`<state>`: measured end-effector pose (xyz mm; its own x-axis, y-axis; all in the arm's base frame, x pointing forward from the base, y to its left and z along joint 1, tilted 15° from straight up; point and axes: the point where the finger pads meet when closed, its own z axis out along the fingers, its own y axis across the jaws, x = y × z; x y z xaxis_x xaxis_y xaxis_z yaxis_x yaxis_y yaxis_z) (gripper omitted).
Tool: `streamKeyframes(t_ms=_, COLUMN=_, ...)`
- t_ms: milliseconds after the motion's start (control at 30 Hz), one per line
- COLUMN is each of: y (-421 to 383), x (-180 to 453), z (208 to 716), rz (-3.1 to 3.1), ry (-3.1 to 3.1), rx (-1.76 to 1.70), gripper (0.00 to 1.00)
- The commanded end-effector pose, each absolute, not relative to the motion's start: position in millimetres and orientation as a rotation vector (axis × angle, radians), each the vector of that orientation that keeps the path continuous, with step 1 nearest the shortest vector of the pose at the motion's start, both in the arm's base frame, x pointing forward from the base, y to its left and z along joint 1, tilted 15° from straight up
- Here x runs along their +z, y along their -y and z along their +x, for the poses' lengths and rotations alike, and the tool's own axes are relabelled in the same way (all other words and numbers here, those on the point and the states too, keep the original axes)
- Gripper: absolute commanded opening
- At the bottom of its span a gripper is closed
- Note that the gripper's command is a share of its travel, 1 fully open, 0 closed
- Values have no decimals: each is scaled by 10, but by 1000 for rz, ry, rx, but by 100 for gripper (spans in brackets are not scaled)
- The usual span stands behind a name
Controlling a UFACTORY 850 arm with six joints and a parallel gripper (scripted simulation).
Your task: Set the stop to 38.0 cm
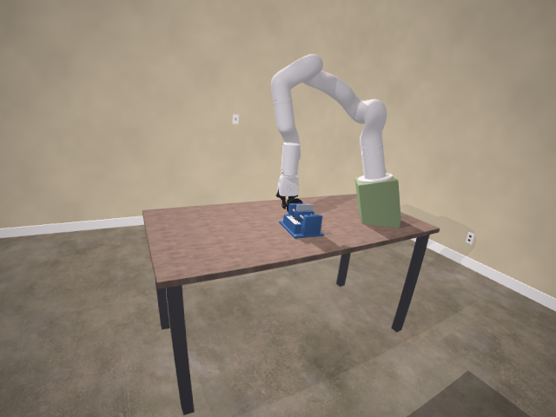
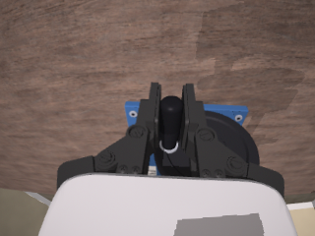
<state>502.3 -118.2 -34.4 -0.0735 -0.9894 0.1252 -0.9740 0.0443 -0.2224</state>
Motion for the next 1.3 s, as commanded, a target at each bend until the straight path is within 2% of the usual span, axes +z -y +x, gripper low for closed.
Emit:
streamKeyframes(t_ms=0, y=1183, x=-340, z=5024, rz=-2095, ry=-2224, rx=-385, gripper=6)
streamKeyframes(t_ms=1267, y=1187, x=-373, z=5028, rz=-2095, ry=-2224, rx=-385, gripper=6)
